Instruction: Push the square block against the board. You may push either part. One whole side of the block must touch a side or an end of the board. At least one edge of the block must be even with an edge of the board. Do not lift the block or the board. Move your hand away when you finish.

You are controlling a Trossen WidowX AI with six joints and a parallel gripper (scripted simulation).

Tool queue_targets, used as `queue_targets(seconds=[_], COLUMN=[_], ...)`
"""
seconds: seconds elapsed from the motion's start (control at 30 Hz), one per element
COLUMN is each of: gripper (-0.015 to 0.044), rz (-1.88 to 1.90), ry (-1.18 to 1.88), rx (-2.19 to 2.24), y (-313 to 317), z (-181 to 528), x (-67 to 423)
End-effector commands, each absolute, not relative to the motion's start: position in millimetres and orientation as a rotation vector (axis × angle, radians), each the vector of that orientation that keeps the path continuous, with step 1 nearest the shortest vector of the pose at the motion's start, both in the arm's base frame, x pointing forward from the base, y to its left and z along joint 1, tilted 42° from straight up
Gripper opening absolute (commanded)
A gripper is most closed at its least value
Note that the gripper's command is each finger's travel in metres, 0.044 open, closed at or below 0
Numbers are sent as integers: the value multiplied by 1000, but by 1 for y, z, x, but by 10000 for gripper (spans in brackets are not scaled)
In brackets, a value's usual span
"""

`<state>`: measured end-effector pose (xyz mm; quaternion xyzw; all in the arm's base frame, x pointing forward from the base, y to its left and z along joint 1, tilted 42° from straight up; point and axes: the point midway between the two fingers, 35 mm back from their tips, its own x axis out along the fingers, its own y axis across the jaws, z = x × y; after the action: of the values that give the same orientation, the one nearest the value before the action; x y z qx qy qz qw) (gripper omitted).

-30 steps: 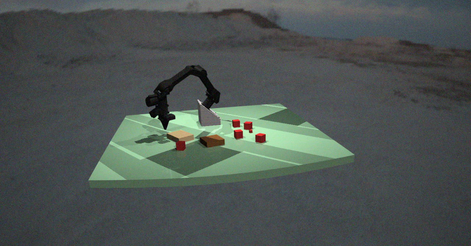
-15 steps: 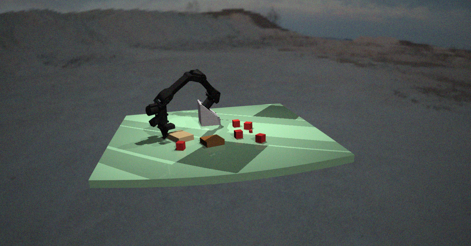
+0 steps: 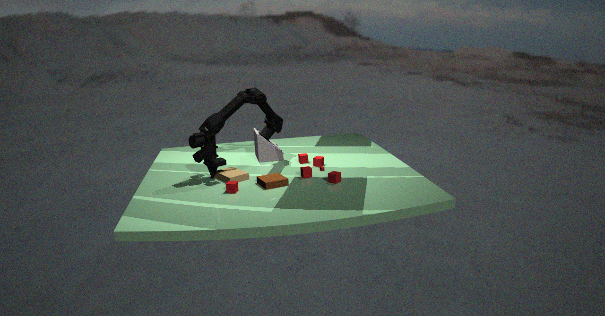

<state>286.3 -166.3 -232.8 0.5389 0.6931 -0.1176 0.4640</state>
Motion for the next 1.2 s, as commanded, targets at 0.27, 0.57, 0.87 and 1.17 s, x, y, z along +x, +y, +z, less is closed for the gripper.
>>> queue_targets(seconds=[0.27,0.57,0.87,1.17], gripper=[0,0,0,0], rz=[-288,-288,-288,-288], ry=[1712,1713,1713,1714], rx=[1336,1337,1337,1338], y=[-154,-148,-141,-134], z=[-227,-221,-216,-210], x=[278,273,269,265])
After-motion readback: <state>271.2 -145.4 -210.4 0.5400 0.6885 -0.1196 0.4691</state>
